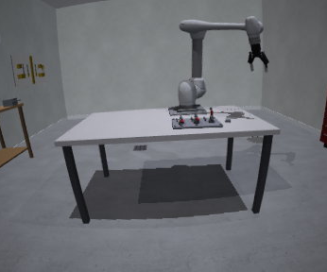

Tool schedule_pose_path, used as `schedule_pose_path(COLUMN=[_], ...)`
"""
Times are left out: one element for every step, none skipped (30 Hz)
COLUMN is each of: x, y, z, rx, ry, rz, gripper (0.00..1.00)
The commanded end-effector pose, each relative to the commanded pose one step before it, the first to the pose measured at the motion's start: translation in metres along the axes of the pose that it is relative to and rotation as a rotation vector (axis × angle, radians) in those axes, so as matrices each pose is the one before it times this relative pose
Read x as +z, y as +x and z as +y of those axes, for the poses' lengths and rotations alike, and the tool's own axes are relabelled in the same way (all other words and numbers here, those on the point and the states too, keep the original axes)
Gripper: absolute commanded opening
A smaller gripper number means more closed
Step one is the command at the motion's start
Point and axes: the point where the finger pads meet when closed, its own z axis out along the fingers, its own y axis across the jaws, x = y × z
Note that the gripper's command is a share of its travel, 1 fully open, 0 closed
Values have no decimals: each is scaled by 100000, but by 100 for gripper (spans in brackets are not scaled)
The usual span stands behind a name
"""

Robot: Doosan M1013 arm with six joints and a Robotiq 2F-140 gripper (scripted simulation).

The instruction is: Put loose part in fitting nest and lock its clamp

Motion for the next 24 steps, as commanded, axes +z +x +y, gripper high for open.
schedule_pose_path(x=[-10,0,0,0,0,0,0,0,0,0,0,0,0,0,0,0,0,0,-2,-4,-6,-6,-1,10], y=[-1,0,0,0,0,0,0,0,0,0,0,0,0,0,0,0,0,-20,-132,-335,-607,-929,-1278,-1636], z=[-4,0,0,0,0,0,0,0,0,0,0,0,0,0,0,0,0,6,39,98,180,280,397,531], rx=[-1,0,0,0,0,0,0,0,0,0,0,0,0,0,0,0,0,59,389,991,1804,2770,3836,4956], ry=[3,0,0,0,0,0,0,0,0,0,0,0,0,0,0,0,0,-8,-49,-126,-229,-351,-487,-630], rz=[16,0,0,0,0,0,0,0,0,0,0,0,0,0,0,0,0,-6,-44,-110,-199,-303,-413,-522], gripper=[100,100,100,100,100,100,100,100,100,100,100,100,100,100,100,100,100,100,100,100,100,100,100,100])
